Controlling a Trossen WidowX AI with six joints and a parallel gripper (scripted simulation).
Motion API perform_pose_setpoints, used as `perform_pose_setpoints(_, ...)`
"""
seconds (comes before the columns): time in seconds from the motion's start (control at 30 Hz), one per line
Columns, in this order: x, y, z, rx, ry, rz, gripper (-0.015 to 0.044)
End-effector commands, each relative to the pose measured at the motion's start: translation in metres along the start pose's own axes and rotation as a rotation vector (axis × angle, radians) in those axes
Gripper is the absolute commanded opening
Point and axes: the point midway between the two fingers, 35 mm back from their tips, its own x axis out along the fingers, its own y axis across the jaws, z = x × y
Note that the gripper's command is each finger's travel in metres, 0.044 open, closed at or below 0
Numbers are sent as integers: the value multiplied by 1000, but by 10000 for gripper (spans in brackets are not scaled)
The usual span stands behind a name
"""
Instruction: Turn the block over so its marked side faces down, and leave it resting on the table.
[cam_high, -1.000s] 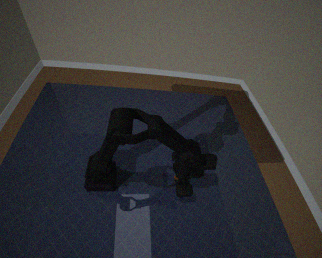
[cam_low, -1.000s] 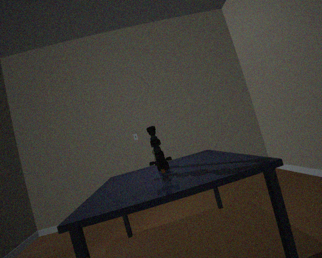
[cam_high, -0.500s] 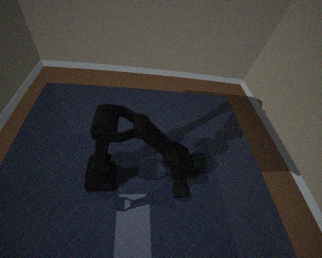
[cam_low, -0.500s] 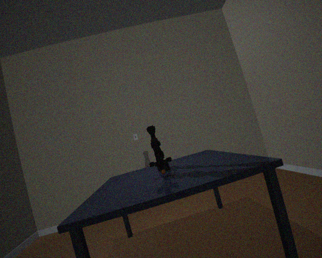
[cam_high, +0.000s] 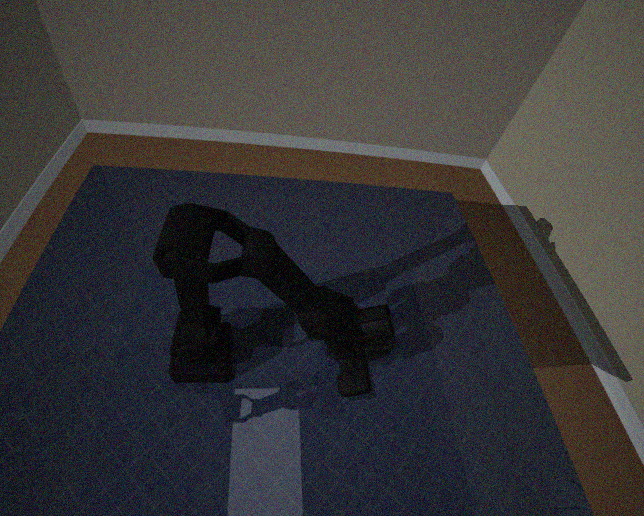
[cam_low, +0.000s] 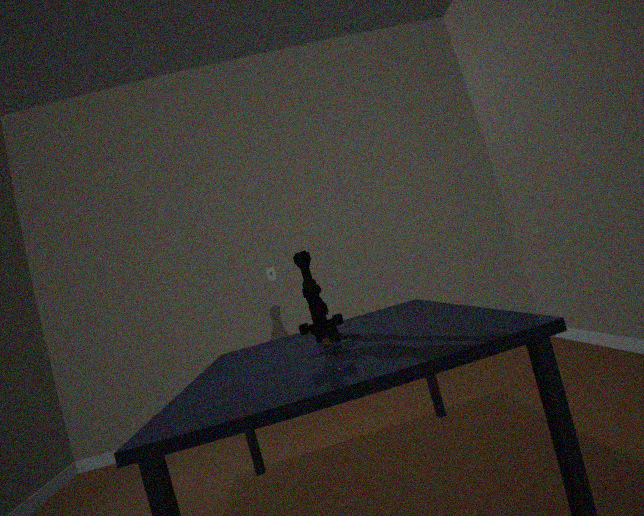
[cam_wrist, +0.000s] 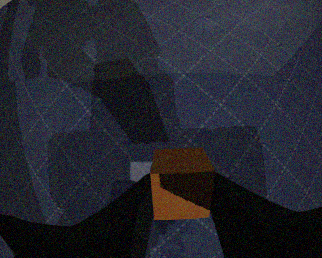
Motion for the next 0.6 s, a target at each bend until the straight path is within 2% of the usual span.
perform_pose_setpoints(0.0, 3, 0, 1, -5, -33, 4, 0)
perform_pose_setpoints(0.57, 33, 0, -4, -2, -266, 7, 0)
